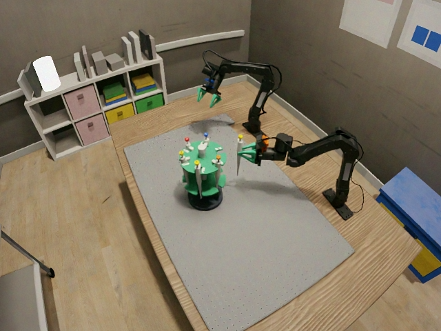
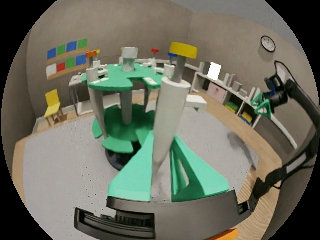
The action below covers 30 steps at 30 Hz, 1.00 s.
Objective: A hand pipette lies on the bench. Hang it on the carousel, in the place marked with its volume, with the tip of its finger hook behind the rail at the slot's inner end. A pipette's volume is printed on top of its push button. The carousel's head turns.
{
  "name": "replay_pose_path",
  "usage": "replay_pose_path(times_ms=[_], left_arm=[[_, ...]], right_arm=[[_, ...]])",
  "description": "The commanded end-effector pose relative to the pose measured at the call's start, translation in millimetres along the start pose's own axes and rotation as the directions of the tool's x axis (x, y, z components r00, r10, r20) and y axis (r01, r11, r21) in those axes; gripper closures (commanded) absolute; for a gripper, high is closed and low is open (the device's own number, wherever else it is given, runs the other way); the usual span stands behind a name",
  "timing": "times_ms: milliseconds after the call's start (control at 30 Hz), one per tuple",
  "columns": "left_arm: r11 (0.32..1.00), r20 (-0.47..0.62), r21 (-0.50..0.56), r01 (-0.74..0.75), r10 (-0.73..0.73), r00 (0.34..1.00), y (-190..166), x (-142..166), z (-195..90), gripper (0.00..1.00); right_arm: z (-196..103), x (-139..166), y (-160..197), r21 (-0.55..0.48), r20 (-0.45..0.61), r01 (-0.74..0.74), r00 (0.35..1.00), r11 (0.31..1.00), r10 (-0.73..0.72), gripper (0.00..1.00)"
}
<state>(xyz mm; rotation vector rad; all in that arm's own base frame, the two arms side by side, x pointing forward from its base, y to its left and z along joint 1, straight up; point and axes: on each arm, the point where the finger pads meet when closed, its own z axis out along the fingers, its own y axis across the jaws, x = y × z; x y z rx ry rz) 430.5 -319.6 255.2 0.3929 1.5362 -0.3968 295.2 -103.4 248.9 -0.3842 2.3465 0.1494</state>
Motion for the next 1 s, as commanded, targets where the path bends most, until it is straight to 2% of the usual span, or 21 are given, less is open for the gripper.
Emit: replay_pose_path(times_ms=[0,633,967], left_arm=[[1.000,0.110,0.007,0.019,-0.020,0.994,-3.6,-48.8,-1.2,0.88],[1.000,0.084,0.006,0.014,-0.015,0.996,-5.6,-46.0,-1.9,0.88],[1.000,0.109,0.008,0.019,-0.020,0.994,-5.7,-52.3,-2.5,0.88]], right_arm=[[-1.2,-4.5,-3.6,-0.002,0.023,0.008,1.000,1.000,-0.008,0.00],[-1.2,-4.5,-3.6,-0.002,0.023,0.008,1.000,1.000,-0.008,0.00],[-1.2,-4.5,-3.6,-0.002,0.023,0.008,1.000,1.000,-0.008,0.00]])
